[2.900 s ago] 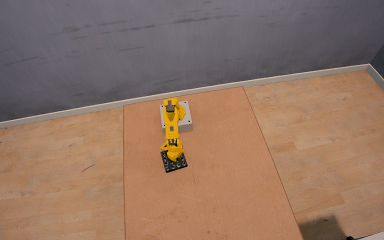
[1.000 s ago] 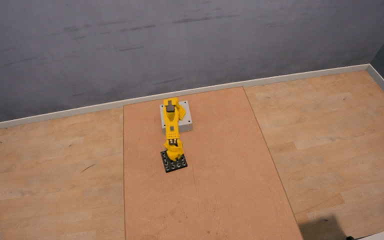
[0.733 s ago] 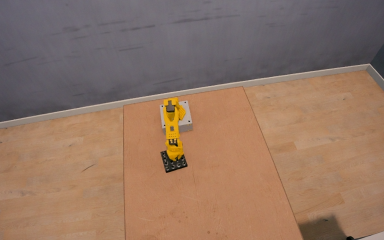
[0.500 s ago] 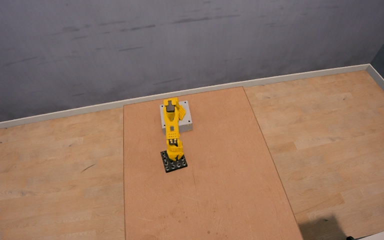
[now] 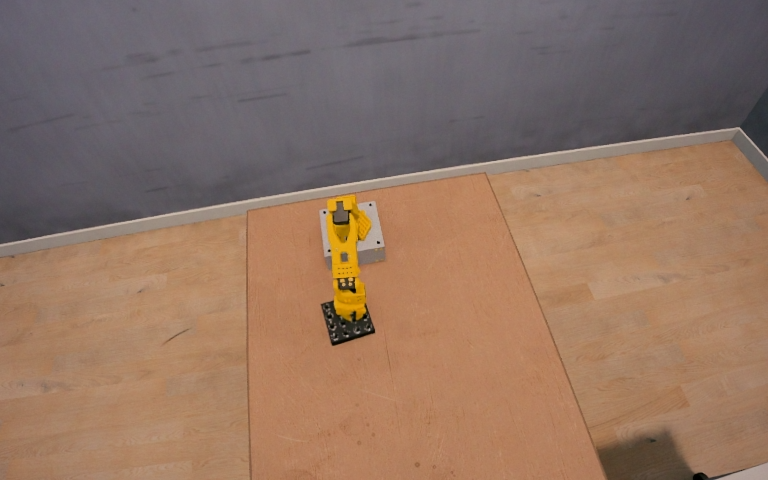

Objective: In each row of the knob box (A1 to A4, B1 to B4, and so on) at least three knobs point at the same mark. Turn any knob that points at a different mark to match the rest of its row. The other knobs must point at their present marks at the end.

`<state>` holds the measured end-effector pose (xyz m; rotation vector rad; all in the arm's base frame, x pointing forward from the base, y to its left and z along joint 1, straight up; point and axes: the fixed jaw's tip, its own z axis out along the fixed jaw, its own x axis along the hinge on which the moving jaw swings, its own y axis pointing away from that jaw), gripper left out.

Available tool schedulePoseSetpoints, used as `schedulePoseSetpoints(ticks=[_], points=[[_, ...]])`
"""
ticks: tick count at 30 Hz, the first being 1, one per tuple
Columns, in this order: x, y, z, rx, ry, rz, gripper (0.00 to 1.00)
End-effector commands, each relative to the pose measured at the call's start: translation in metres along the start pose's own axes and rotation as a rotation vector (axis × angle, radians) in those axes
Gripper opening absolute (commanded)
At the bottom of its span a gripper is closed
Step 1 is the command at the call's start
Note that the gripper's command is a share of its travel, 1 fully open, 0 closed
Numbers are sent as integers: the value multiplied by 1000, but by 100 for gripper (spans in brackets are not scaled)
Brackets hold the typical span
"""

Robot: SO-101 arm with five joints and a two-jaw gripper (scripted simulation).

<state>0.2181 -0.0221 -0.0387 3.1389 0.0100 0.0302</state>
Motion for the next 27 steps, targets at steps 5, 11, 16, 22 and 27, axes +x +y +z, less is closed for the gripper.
schedulePoseSetpoints(ticks=[5, 11, 16, 22, 27], points=[[-4, -2, 3, 2, -20, 100, 1], [-5, -2, 3, 1, -20, 205, 1], [-5, -2, 3, 0, -20, 292, 1], [-6, -2, 3, -1, -20, 362, 1], [-6, -3, 3, -2, -20, 449, 1]])
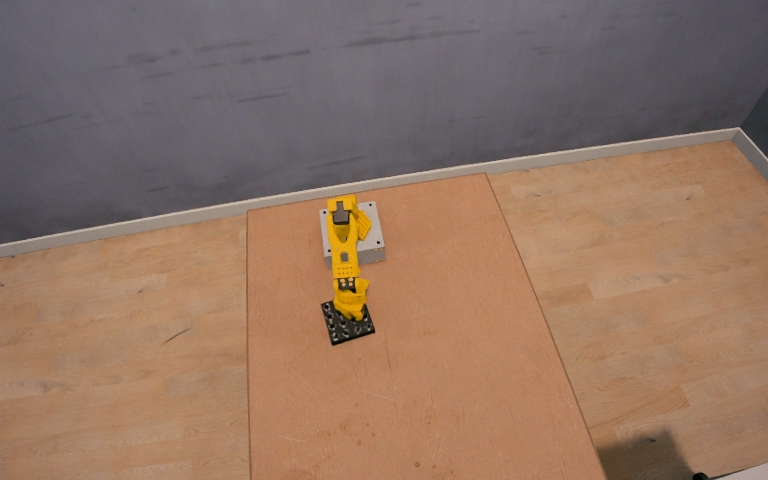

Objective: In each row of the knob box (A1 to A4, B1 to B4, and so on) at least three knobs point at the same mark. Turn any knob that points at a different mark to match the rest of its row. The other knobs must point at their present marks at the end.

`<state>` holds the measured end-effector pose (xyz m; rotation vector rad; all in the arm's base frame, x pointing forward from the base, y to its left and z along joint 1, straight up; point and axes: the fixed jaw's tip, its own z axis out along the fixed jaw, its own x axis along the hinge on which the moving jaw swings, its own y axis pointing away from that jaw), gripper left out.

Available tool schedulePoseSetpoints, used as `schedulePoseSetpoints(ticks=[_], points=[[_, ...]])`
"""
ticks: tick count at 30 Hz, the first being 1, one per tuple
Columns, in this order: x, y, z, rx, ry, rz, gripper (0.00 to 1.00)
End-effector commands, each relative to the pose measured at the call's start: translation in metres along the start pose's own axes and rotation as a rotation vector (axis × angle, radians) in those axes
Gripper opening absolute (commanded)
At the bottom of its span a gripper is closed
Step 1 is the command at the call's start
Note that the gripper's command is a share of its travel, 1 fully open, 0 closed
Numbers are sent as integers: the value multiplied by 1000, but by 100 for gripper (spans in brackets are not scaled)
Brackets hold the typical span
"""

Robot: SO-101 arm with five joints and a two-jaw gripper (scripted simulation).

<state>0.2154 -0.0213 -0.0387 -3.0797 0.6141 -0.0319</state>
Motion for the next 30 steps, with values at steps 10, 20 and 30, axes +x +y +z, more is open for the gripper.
schedulePoseSetpoints(ticks=[10, 20, 30], points=[[-5, 0, 3, -7, -19, 188, 1], [-6, -1, 3, -9, -19, 363, 1], [-6, -1, 3, -10, -18, 503, 1]])
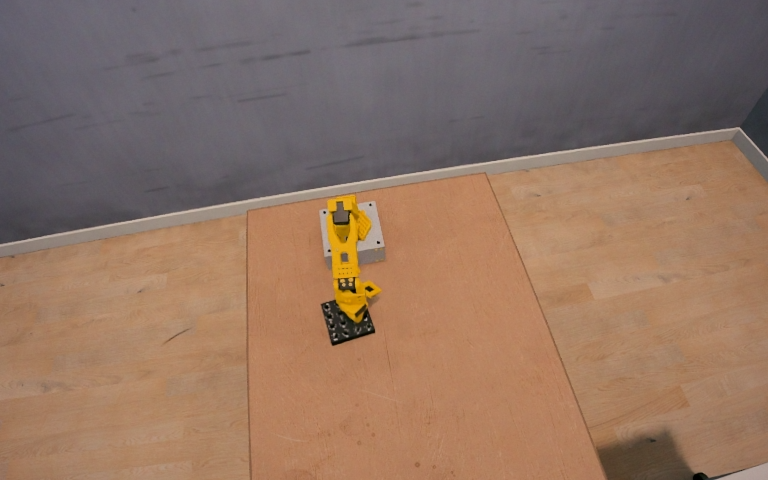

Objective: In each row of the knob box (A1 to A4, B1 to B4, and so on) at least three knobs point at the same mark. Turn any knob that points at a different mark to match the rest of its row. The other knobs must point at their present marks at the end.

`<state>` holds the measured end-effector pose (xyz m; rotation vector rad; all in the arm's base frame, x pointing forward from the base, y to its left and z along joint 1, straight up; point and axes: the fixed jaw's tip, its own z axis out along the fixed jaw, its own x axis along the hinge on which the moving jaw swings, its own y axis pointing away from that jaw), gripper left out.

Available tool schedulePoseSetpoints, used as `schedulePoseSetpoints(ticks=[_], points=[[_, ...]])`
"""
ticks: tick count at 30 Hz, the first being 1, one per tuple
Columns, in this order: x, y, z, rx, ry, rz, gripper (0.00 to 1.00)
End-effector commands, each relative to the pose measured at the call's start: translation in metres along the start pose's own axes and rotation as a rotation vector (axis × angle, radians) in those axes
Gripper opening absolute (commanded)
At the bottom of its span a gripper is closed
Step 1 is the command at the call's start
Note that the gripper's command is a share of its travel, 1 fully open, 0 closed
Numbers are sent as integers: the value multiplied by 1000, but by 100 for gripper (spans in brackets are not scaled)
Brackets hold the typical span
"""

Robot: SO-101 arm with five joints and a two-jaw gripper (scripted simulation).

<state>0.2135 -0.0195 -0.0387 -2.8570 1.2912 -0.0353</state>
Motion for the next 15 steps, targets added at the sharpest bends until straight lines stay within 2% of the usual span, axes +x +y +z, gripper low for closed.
schedulePoseSetpoints(ticks=[1, 15], points=[[-4, 2, 3, -16, -18, 65, 1], [-5, 2, 3, -17, -16, 274, 1]])
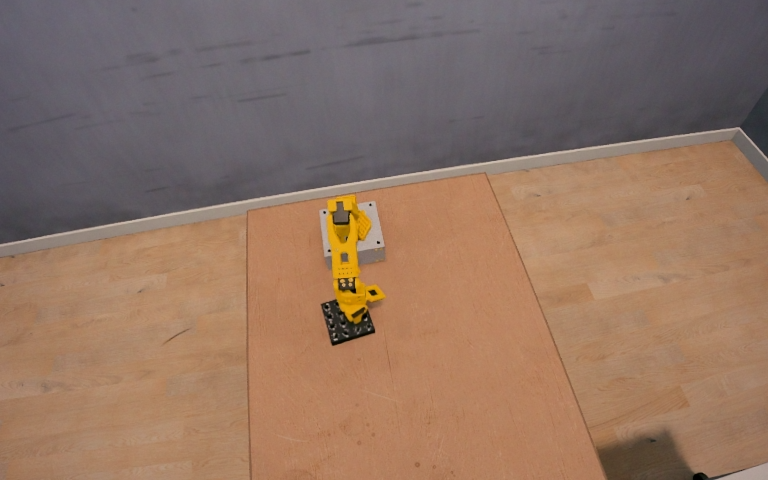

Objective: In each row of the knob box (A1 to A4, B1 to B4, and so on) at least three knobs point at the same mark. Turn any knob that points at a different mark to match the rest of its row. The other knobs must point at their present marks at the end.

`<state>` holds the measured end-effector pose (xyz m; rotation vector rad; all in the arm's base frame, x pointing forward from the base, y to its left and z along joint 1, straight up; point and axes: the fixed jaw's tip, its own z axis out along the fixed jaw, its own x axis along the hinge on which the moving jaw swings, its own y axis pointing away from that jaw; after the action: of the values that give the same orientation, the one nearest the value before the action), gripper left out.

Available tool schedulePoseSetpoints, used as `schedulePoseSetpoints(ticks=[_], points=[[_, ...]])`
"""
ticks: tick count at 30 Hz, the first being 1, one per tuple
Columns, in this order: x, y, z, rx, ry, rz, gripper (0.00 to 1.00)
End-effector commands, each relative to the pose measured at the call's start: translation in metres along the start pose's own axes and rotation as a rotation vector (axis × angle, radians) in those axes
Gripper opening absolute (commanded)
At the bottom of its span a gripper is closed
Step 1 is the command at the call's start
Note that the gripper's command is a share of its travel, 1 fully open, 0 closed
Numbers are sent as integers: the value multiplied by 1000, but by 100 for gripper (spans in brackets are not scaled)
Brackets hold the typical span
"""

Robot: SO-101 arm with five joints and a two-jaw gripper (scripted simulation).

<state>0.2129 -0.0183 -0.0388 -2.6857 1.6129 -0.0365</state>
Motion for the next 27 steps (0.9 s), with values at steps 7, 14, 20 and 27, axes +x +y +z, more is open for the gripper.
schedulePoseSetpoints(ticks=[7, 14, 20, 27], points=[[-4, 3, 3, -21, -14, 164, 1], [-4, 3, 3, -22, -13, 268, 1], [-5, 2, 3, -22, -12, 356, 1], [-5, 2, 3, -23, -11, 478, 1]])
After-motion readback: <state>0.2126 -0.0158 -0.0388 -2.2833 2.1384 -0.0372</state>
